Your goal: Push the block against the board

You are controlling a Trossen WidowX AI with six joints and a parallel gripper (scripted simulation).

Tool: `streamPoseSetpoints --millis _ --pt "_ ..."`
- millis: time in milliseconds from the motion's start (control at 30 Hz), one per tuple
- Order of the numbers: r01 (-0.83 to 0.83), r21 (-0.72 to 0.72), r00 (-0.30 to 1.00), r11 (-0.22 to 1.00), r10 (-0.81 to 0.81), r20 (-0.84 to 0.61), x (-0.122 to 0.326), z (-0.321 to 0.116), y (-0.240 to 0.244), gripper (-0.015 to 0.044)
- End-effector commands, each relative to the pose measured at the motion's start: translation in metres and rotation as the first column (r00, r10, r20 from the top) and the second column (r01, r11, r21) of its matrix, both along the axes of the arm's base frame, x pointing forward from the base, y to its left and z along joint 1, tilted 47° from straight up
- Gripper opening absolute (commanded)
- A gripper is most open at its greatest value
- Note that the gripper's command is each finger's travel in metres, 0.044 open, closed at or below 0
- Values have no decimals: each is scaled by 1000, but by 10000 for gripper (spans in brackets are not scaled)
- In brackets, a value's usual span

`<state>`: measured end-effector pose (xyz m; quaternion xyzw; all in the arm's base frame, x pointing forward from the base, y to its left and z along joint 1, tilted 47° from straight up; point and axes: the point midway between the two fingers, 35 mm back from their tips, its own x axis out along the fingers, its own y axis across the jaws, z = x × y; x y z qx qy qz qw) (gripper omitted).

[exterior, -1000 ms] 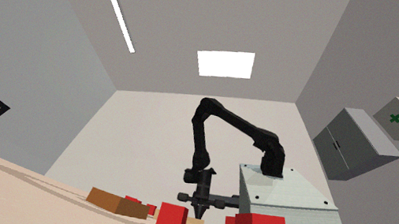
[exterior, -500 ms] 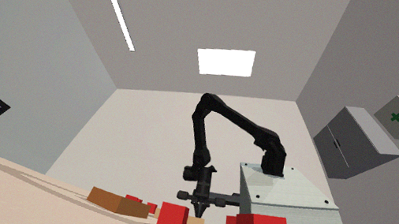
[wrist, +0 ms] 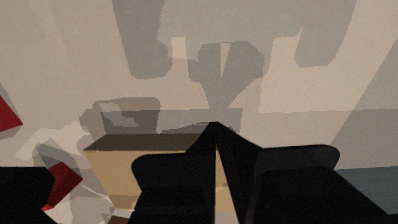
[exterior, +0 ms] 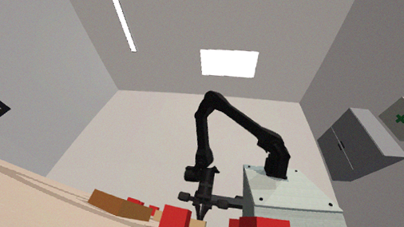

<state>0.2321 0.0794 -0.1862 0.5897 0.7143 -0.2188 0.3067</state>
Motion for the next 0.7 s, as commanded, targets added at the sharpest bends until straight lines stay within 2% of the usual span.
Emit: streamPoseSetpoints --millis 0,667 --pt "-3 9 1000 1000 3 -7 -3 4 6 0" --pt "-3 8 1000 1000 3 -8 -3 18 20 0"
